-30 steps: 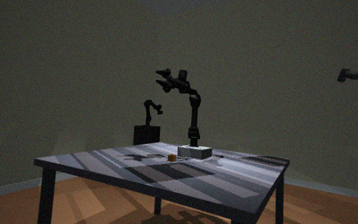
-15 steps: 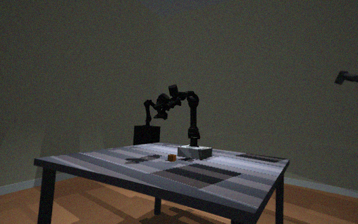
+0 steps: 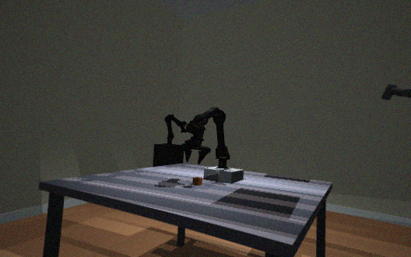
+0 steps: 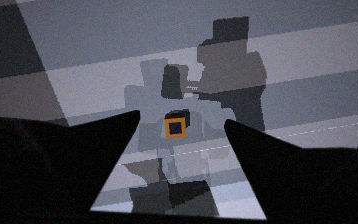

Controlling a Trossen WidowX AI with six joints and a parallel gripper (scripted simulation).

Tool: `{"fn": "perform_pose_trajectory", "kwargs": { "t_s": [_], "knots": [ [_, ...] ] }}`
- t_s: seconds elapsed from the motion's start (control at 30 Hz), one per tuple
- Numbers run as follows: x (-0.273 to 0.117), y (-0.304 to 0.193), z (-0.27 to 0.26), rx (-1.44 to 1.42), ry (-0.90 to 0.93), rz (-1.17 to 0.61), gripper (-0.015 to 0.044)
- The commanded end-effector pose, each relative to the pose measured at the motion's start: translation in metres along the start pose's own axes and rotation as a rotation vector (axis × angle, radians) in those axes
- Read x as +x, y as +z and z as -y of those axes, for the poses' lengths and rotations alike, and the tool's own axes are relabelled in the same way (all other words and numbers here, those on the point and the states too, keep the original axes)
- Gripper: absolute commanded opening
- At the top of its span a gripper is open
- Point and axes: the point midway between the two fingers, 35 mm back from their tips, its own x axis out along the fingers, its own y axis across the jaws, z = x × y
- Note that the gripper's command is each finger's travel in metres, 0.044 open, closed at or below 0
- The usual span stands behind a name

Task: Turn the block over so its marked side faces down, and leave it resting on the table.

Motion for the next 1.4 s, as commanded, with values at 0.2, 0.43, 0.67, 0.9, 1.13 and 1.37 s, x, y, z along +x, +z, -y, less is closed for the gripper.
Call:
{"fn": "perform_pose_trajectory", "kwargs": {
  "t_s": [0.2,0.43,0.67,0.9,1.13,1.37],
  "knots": [
    [0.014,-0.04,-0.001,-0.181,0.043,-0.188,0.044],
    [0.049,-0.047,-0.002,-0.181,0.043,-0.189,0.044],
    [0.063,-0.052,-0.003,-0.181,0.043,-0.189,0.044],
    [0.069,-0.053,-0.003,-0.18,0.043,-0.189,0.044],
    [0.08,-0.055,-0.004,-0.18,0.043,-0.189,0.044],
    [0.092,-0.057,-0.004,-0.18,0.043,-0.189,0.044]
  ]
}}
